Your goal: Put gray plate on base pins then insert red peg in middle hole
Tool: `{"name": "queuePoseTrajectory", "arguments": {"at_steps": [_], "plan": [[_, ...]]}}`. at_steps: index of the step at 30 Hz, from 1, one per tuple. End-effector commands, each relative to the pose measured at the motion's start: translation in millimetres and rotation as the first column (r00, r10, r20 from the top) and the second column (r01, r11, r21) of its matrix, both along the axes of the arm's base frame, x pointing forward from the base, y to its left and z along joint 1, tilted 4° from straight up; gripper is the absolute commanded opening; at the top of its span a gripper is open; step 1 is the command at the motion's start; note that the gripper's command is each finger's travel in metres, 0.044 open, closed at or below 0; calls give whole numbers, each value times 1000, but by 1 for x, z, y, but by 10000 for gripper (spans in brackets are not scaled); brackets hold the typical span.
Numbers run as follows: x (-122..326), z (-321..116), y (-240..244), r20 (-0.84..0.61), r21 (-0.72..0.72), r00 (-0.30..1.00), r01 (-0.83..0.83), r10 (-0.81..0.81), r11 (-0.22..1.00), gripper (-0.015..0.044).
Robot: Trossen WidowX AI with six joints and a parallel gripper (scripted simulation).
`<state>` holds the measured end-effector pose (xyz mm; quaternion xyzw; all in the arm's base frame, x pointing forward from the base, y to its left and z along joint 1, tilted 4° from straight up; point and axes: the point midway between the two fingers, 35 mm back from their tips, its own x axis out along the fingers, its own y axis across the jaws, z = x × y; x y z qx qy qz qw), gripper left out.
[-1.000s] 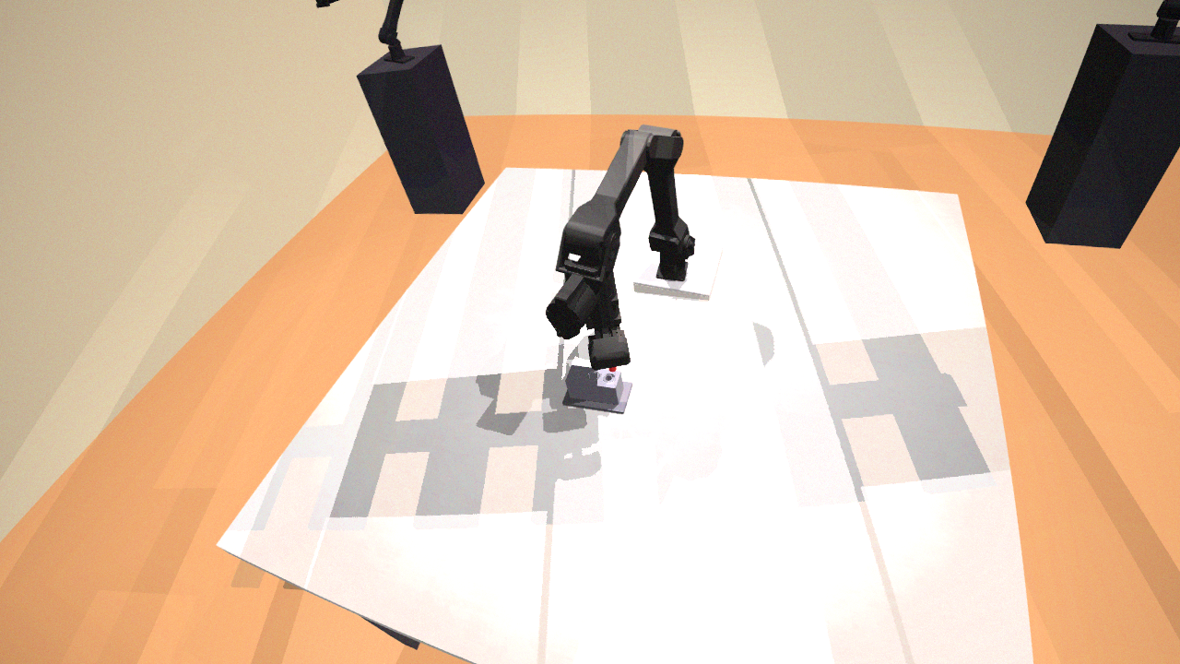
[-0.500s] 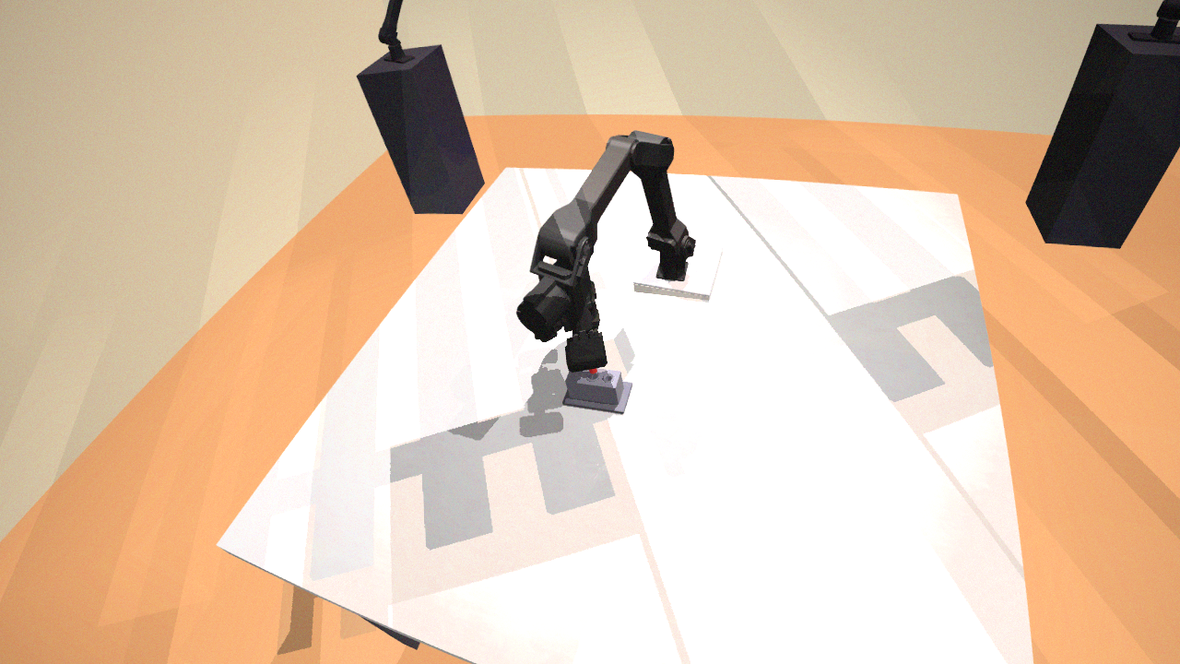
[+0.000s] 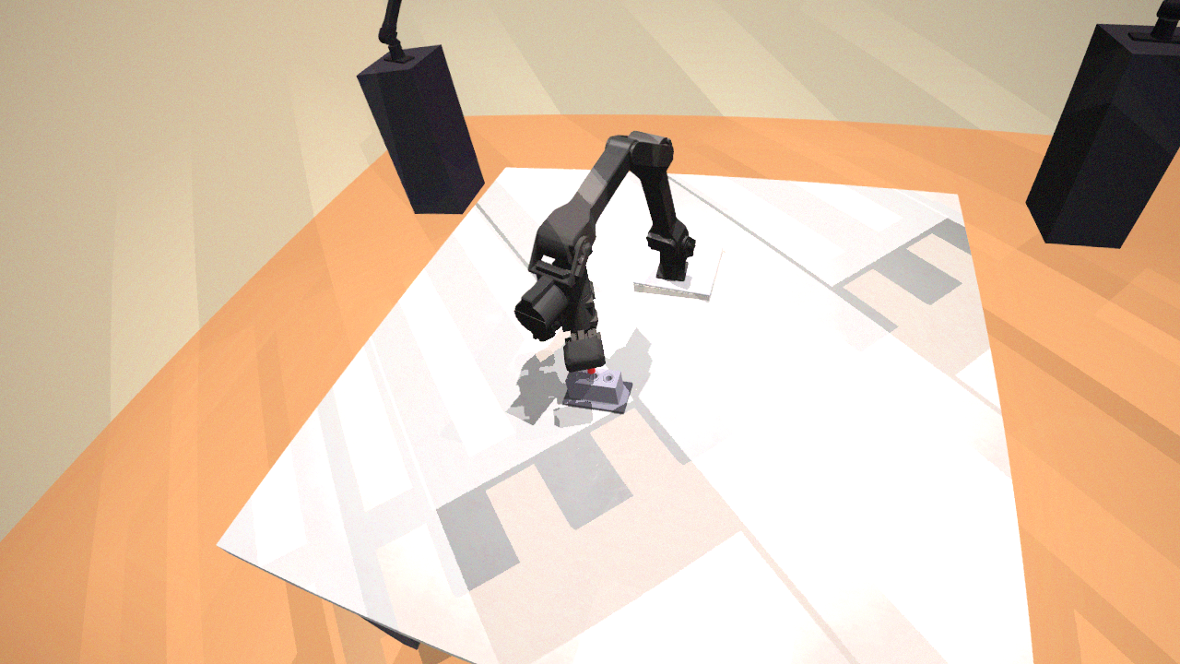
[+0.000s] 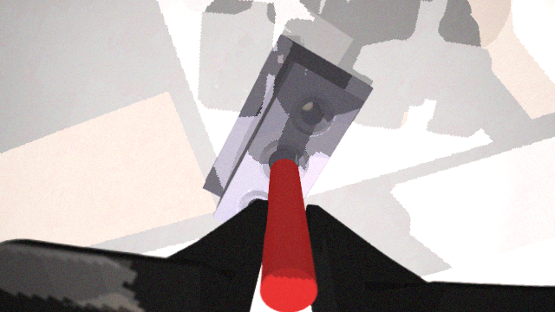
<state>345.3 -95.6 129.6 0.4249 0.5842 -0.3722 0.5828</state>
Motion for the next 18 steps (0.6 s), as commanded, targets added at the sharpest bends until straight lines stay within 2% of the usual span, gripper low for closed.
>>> {"name": "queuePoseTrajectory", "arguments": {"at_steps": [1,18], "plan": [[0,1,0,1,3,1000,-4,4,1000,0],[0,0,0,1,0,1000,0,0,1000,0]]}}
